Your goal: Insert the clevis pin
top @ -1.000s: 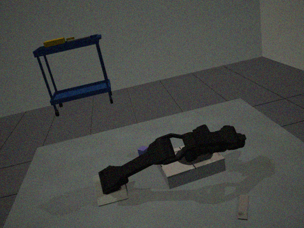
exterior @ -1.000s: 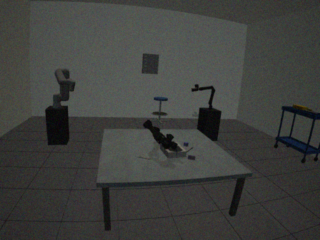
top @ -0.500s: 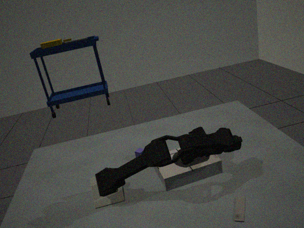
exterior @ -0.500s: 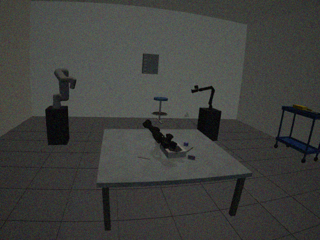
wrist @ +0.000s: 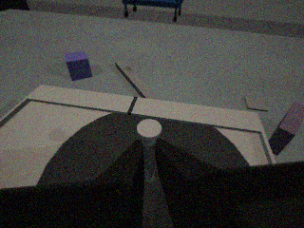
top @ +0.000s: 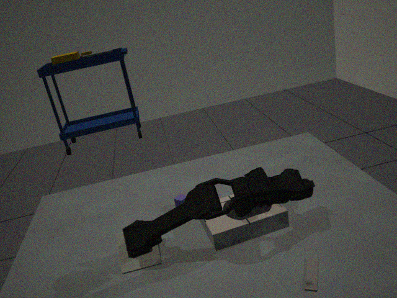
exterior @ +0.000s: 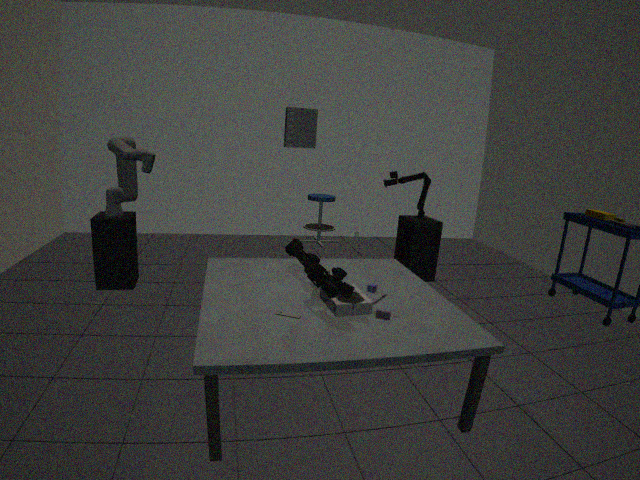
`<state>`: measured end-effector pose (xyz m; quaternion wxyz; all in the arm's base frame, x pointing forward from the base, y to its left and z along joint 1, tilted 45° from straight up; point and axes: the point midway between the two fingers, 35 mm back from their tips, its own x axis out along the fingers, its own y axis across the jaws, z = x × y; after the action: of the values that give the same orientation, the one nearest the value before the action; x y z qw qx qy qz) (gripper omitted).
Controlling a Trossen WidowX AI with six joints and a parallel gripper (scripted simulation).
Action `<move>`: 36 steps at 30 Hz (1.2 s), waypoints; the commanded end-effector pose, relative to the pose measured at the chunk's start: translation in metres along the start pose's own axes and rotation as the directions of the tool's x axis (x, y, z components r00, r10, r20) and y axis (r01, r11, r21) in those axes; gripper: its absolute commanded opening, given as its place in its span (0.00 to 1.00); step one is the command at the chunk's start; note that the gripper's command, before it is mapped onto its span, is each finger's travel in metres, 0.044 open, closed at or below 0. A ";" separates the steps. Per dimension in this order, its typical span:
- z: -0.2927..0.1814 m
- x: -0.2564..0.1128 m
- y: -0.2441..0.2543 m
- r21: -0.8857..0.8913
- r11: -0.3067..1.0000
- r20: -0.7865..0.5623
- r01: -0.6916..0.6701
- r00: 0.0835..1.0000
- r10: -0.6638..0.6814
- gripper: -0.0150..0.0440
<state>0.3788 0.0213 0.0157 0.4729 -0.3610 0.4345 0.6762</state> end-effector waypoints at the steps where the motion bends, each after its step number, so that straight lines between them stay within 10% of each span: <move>1: -0.001 0.001 0.000 -0.002 1.000 -0.003 0.000 1.000 0.000 0.25; 36: -0.002 -0.002 0.011 -0.002 1.000 -0.003 -0.001 1.000 0.001 0.25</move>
<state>0.3715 0.0186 0.0204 0.4735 -0.3628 0.4336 0.6753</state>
